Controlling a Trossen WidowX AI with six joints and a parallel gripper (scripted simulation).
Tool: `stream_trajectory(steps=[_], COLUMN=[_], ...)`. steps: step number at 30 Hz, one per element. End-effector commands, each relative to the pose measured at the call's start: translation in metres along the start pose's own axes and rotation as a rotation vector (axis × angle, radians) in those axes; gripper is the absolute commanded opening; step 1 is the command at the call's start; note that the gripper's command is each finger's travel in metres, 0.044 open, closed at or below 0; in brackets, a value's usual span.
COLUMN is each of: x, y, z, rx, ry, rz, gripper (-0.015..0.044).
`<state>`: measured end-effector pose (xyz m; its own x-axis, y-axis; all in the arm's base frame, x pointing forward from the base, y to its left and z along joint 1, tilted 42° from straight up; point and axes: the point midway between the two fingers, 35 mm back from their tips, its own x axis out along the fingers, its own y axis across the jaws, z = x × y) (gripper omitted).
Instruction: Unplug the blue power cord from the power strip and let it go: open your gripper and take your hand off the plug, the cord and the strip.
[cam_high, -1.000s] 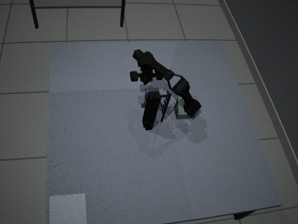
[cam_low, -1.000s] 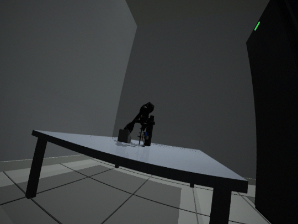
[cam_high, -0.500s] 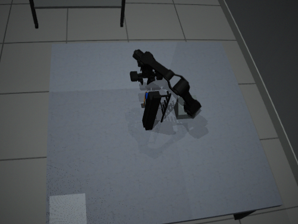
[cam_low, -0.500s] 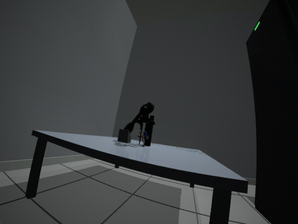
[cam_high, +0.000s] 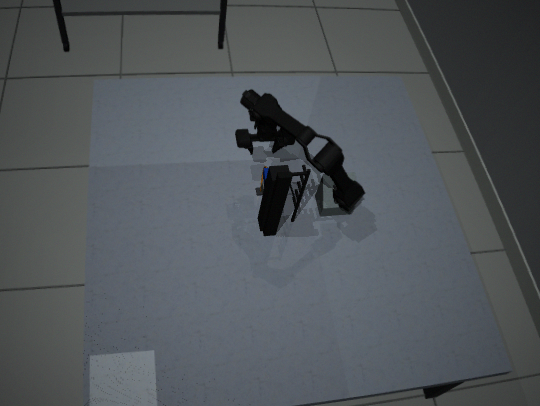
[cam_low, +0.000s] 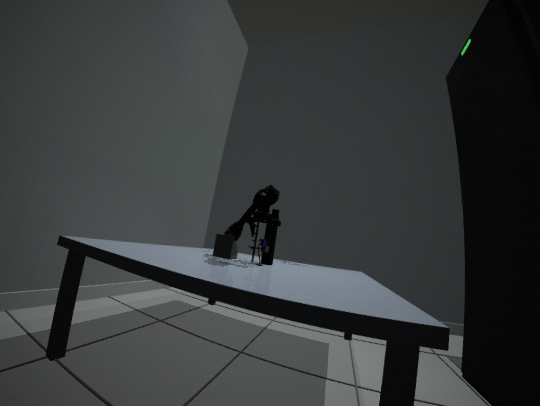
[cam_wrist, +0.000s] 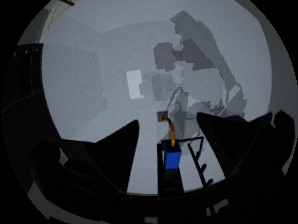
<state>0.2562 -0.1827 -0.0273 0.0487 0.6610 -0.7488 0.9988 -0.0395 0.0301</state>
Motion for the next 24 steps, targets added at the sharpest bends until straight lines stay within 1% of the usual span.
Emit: stream_trajectory(steps=[1,4,10,24], x=[0.000,-0.004,-0.013,-0.013], y=[0.000,0.001,0.000,0.000], z=[0.002,0.015,0.058,0.060], rx=[0.000,-0.001,-0.004,-0.004], ry=[0.000,-0.002,-0.006,-0.006], rz=[0.000,-0.001,-0.003,-0.003], gripper=[0.0440,0.0440,0.0440,0.0440])
